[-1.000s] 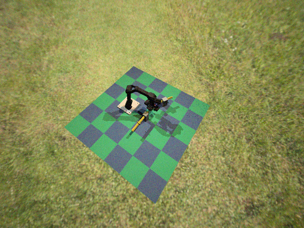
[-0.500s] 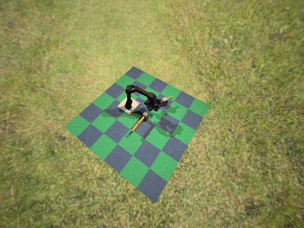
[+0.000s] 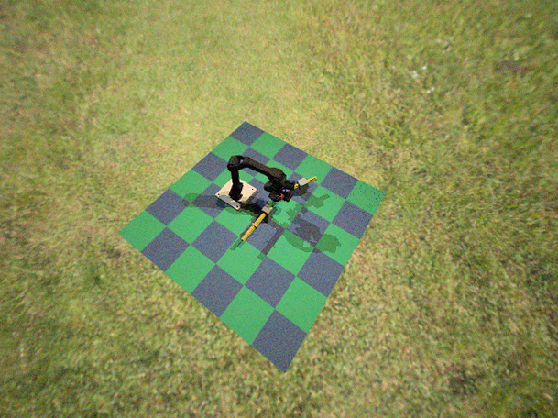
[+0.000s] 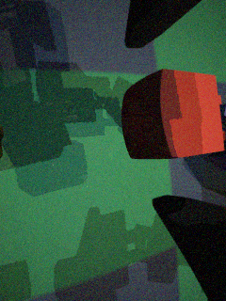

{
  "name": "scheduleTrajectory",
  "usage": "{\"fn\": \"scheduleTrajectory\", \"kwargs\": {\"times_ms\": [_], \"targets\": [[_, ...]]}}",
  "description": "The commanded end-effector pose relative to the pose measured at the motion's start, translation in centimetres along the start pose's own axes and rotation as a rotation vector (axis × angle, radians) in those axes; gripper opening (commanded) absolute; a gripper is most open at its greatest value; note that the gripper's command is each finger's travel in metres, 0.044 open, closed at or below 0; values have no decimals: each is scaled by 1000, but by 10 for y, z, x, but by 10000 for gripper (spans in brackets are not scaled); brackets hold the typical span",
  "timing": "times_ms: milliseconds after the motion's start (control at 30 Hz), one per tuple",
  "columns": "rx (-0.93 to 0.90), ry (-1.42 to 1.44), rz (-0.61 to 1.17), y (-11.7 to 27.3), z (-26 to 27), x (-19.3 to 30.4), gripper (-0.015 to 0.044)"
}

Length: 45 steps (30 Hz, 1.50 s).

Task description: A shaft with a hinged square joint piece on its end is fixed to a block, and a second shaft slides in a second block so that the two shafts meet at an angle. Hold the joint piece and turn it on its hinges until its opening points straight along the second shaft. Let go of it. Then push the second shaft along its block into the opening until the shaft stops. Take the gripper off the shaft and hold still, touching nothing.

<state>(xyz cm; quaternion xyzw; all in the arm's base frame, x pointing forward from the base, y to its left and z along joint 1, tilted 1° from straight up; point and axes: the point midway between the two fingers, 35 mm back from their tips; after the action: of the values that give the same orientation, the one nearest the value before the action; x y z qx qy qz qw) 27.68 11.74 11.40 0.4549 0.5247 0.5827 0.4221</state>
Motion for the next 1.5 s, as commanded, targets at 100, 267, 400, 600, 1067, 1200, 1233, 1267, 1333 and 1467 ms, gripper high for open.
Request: {"fn": "scheduleTrajectory", "kwargs": {"times_ms": [100, 267, 400, 600, 1067, 1200, 1233, 1267, 1333, 1467], "targets": [[-28, 218, -8, 31, 7, 5, 440], [-39, 388, -21, 53, 8, 7, 440], [-46, 523, -32, 70, 8, 9, 440], [-54, 727, -52, 96, 6, 12, 440], [-60, 979, -79, 127, 0, 14, 440], [-62, 939, -63, 126, 0, 13, 440], [-62, 914, -51, 124, 0, 10, 440], [-62, 884, -37, 122, 0, 7, 440], [-62, 824, -8, 119, 0, 1, 440], [-63, 702, 50, 112, -2, -11, 440]]}}
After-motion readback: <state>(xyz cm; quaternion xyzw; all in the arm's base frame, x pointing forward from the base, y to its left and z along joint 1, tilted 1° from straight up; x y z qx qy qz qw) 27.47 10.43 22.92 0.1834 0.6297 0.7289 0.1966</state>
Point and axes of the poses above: the point midway between the two fingers, 35 mm back from their tips, its own y axis back along the fingers, its own z axis across the jaws, x = y × z, and after that the axes turned 11 degrees about y, right-handed
